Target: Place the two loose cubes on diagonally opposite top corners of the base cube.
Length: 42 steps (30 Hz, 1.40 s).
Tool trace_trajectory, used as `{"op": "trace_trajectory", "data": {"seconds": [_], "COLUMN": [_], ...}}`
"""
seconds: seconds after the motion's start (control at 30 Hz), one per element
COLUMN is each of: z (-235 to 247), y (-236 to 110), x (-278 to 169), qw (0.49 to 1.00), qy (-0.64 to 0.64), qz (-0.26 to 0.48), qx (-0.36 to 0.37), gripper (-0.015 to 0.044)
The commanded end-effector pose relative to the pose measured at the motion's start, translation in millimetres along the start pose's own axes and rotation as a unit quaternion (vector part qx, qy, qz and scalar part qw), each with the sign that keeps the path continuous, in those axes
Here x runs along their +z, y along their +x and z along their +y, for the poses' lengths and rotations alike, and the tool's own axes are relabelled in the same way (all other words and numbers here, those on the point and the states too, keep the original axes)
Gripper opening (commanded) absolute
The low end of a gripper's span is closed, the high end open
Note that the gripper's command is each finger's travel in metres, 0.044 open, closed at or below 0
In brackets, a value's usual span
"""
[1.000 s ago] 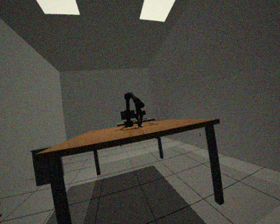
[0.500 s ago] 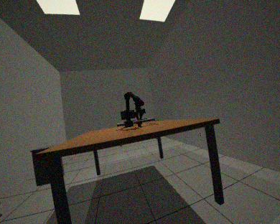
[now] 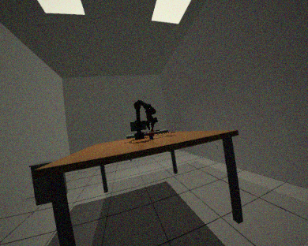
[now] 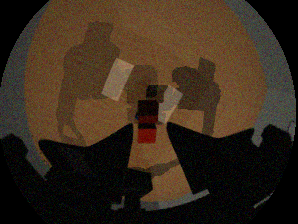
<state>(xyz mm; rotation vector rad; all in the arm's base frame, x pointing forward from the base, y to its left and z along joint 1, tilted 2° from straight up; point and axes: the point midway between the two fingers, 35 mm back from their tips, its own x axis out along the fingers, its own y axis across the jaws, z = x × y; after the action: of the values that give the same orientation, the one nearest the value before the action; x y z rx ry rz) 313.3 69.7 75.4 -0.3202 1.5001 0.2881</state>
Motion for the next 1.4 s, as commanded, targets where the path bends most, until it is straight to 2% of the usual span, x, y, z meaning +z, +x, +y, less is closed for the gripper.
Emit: {"op": "trace_trajectory", "data": {"seconds": [0.0, 0.3, 0.53, 0.57, 0.8, 1.1, 1.37], "z": [-0.3, -0.2, 0.0, 0.0, 9.5, 123.4, 125.6], "y": [-8.1, -15.2, -22.0, -22.9, -22.2, -24.3, -24.4], "x": [1.9, 1.9, 0.4, 0.4, -0.1, -9.2, -9.8], "qw": [1.0, 1.0, 1.0, 1.0, 1.0, 1.0, 1.0], "qy": [0.002, 0.002, 0.0, 0.0, 0.001, 0.0, 0.0], "qz": [-0.005, -0.005, -0.002, -0.002, 0.0, 0.001, 0.001], "qx": [-0.001, -0.001, 0.0, 0.0, 0.002, 0.007, 0.006], "gripper": [0.0205, 0.0205, 0.0389, 0.04, 0.04, 0.04, 0.04]}}
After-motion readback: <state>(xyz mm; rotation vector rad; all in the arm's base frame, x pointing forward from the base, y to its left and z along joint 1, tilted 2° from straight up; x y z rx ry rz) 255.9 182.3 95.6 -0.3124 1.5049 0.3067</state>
